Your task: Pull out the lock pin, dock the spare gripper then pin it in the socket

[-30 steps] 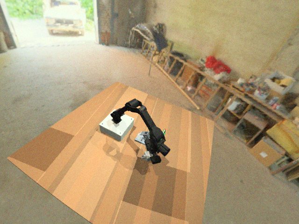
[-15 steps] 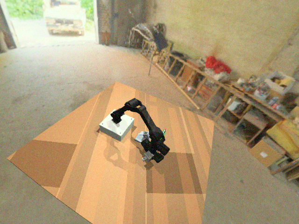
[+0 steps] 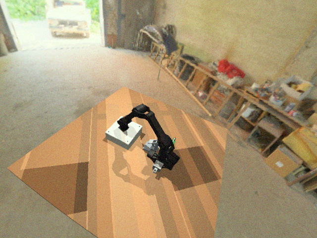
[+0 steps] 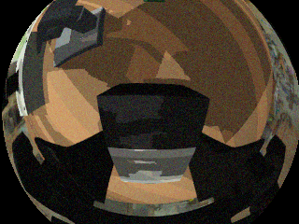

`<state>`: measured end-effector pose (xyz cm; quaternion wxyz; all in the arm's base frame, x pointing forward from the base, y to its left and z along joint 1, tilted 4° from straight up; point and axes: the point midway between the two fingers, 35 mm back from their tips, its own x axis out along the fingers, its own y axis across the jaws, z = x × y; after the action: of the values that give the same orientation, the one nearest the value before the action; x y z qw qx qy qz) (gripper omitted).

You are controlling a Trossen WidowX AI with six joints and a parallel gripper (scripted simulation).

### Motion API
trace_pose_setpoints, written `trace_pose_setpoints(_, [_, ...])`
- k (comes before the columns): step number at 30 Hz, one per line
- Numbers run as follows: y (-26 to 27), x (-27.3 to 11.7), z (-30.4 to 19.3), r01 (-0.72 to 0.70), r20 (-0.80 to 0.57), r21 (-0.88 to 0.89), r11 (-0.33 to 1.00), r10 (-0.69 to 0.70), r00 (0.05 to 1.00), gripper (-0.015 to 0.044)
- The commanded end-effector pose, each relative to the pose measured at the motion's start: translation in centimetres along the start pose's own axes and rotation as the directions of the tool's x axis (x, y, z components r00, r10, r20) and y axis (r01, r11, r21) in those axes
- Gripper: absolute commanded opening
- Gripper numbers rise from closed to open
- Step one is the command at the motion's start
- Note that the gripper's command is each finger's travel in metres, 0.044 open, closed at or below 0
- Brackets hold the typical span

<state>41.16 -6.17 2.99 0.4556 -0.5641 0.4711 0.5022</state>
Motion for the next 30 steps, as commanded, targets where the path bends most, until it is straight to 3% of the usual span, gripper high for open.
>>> trace_pose_setpoints(1, [-0.09,-0.38,-0.03,0.012,-0.004,-0.092,0.996,-0.012,1.0,0.0])
trace_pose_setpoints(15, [0.25,-0.42,0.07,0.009,-0.004,-0.426,0.905,-0.012,1.0,0.0])
trace_pose_setpoints(30, [0.61,-0.45,0.19,0.005,-0.004,-0.726,0.688,-0.012,1.0,0.0])
